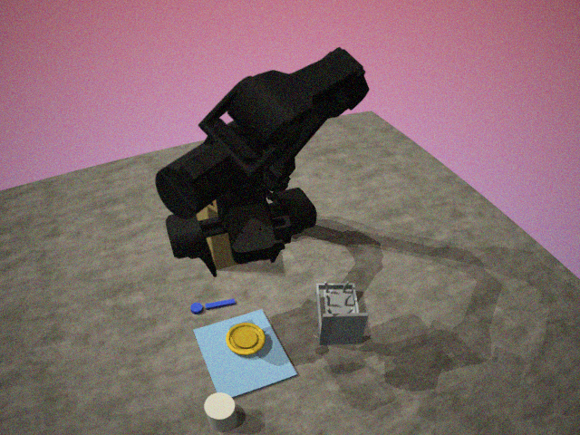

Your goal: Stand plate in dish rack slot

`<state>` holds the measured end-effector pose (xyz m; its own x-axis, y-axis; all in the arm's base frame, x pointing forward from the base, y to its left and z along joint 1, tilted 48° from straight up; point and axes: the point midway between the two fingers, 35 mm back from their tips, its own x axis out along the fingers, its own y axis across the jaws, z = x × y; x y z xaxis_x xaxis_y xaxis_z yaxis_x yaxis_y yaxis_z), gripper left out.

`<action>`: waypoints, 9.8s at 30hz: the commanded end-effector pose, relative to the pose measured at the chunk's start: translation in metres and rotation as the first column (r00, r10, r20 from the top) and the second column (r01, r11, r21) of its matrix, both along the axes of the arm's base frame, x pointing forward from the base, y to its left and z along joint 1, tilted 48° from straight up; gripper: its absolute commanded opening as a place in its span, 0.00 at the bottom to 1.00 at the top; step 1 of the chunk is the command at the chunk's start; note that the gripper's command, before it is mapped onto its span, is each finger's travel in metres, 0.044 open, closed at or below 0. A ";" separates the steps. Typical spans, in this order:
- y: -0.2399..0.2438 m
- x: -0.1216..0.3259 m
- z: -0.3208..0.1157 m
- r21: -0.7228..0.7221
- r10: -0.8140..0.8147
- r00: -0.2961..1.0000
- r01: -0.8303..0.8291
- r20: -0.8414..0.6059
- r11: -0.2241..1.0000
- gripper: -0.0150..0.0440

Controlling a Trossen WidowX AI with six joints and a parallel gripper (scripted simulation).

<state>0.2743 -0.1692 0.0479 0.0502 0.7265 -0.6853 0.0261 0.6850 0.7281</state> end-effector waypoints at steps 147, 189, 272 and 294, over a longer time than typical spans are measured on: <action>0.099 -0.027 0.078 -0.284 -0.648 0.364 0.681 -0.669 0.675 0.25; 0.170 -0.088 0.077 -0.698 -0.847 -0.164 0.655 -0.505 0.289 0.25; 0.216 -0.068 0.057 0.091 -0.735 0.099 0.973 0.671 0.214 0.25; 0.226 -0.074 0.063 0.245 -0.749 0.012 0.941 0.662 0.232 0.25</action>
<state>0.1994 0.0557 0.1130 0.9164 -0.2880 -0.2780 0.3984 0.5885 0.7035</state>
